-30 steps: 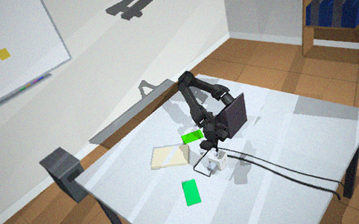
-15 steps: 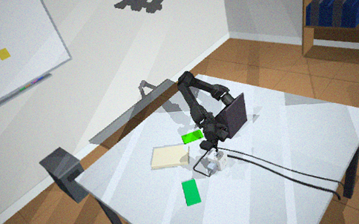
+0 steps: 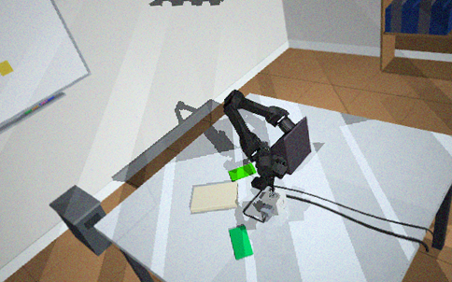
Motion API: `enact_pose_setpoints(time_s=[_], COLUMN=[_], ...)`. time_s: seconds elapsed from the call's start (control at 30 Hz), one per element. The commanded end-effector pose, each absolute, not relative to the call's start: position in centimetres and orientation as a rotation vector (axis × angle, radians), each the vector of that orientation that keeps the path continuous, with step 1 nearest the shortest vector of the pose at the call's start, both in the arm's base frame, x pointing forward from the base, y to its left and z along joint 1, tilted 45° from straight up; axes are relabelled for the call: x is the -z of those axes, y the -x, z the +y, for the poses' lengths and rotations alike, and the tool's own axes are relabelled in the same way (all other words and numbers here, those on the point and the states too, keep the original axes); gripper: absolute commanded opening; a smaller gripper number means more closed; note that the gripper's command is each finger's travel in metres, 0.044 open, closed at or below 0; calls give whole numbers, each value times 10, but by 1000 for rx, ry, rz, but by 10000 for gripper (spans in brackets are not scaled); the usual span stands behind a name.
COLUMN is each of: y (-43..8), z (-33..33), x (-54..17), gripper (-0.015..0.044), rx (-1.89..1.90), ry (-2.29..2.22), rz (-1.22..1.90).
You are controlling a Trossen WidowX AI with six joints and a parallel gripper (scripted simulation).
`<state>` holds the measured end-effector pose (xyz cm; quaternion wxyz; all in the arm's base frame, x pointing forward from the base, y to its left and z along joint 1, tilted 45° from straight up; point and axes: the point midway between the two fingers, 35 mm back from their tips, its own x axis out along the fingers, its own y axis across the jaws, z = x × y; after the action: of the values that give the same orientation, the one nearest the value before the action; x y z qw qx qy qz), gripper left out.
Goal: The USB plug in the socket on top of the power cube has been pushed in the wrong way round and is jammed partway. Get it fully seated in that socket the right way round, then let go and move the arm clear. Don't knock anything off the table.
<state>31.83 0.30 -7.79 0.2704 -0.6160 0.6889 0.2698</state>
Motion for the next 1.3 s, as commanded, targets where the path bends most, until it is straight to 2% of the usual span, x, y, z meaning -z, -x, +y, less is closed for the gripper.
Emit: enact_pose_setpoints(time_s=[0.0,1.27], y=[-319,-318], z=[2,-2], x=[78,80], gripper=[0,0], rx=[-715,-692], ry=[1660,1662], rz=[1856,1867])
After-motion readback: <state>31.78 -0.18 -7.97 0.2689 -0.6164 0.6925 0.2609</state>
